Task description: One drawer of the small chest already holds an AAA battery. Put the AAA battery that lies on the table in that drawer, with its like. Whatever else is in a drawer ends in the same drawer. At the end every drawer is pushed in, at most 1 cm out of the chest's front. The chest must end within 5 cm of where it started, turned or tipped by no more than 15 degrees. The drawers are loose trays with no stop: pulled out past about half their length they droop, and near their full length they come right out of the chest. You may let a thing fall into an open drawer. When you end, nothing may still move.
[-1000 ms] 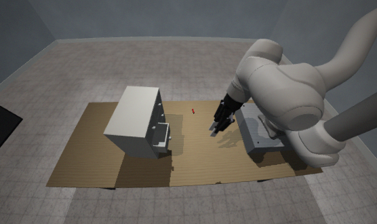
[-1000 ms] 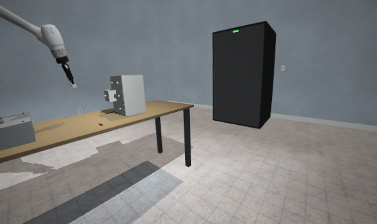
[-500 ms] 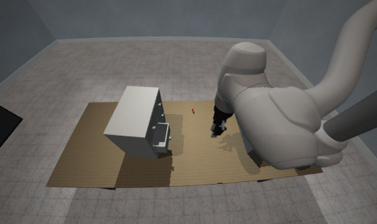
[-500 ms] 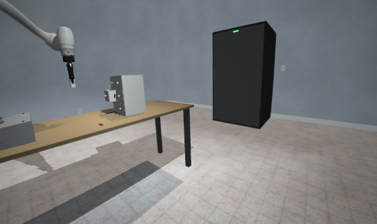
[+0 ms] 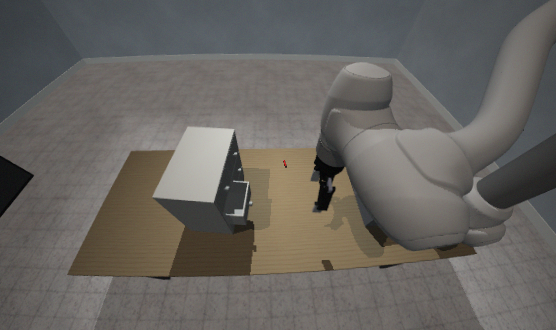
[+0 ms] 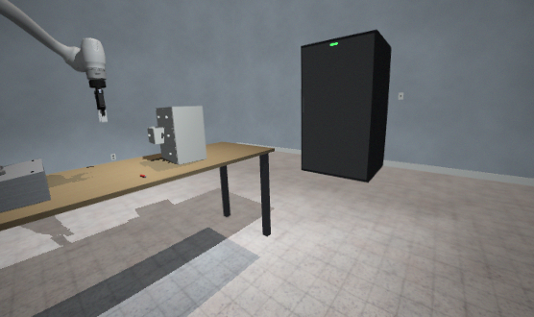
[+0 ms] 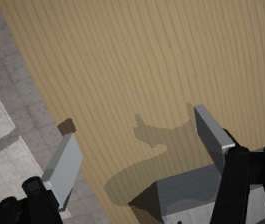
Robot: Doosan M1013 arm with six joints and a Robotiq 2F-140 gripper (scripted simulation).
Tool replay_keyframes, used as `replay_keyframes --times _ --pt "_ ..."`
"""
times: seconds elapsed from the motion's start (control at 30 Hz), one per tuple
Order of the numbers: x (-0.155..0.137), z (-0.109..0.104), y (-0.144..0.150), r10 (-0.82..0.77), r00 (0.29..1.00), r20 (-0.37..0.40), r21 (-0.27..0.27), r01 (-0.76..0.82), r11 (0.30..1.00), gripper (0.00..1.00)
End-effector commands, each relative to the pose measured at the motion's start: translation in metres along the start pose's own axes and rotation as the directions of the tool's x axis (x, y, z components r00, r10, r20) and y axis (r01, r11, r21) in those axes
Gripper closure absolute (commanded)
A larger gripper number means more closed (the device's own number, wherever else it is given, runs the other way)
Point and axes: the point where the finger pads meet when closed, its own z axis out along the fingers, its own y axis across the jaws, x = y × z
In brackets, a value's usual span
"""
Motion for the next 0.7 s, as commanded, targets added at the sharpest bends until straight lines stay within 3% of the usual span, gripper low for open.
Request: replay_keyframes --times 0.0,0.43,0.67 --pt "0.000 0.000 0.000 0.000 1.000 0.000 0.000 0.000 1.000 0.00" --pt "0.000 -0.004 0.000 0.000 1.000 0.000 0.000 0.000 1.000 0.00" --pt "0.000 -0.047 0.000 0.000 1.000 0.000 0.000 0.000 1.000 0.00"
